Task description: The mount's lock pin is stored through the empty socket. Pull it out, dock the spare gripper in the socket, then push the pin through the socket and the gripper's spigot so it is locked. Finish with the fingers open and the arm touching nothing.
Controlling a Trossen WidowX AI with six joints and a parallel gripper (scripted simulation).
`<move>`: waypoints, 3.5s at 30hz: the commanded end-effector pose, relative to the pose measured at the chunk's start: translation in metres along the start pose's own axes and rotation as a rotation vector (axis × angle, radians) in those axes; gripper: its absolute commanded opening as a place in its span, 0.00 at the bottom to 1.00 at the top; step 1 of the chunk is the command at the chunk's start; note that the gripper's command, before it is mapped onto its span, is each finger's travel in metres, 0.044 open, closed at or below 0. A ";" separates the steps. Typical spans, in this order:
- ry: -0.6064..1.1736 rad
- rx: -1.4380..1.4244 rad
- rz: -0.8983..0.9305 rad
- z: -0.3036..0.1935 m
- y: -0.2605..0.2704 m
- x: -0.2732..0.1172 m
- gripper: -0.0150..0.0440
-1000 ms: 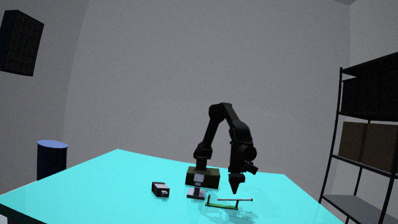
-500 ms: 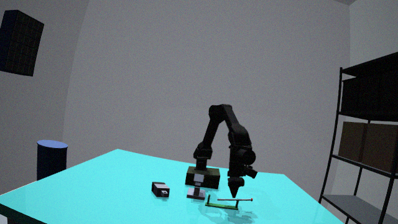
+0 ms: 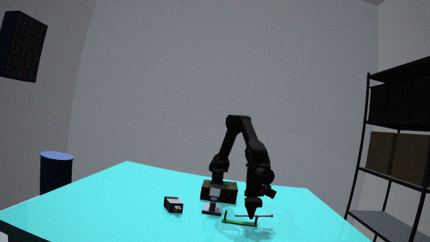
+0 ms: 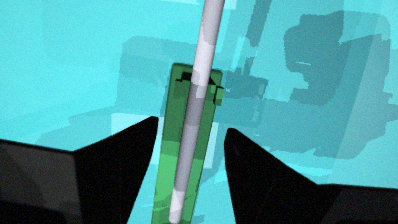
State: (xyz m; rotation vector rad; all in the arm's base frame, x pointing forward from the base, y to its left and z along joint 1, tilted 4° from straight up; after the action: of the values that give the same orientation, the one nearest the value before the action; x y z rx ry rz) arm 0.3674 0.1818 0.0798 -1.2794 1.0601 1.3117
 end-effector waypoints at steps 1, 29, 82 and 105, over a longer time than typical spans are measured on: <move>0.005 -0.003 0.000 -0.002 0.001 0.007 0.56; 0.004 -0.002 0.001 -0.003 0.002 0.011 0.25; 0.016 0.003 0.038 -0.057 0.003 -0.023 0.25; 0.016 0.002 0.040 -0.062 0.003 0.008 0.25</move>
State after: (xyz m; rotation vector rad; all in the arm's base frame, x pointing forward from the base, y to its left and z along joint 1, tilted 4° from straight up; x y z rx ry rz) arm 0.3727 0.1217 0.0741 -1.2718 1.1043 1.3295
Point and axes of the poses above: the point midway between the two fingers, 35 mm back from their tips, its own x axis out along the fingers, its own y axis across the jaws, z = x × y, the point moved 8 cm from there along -x, back along the fingers, and after that the axes turned 5 degrees about -x, right-handed, at the moved point
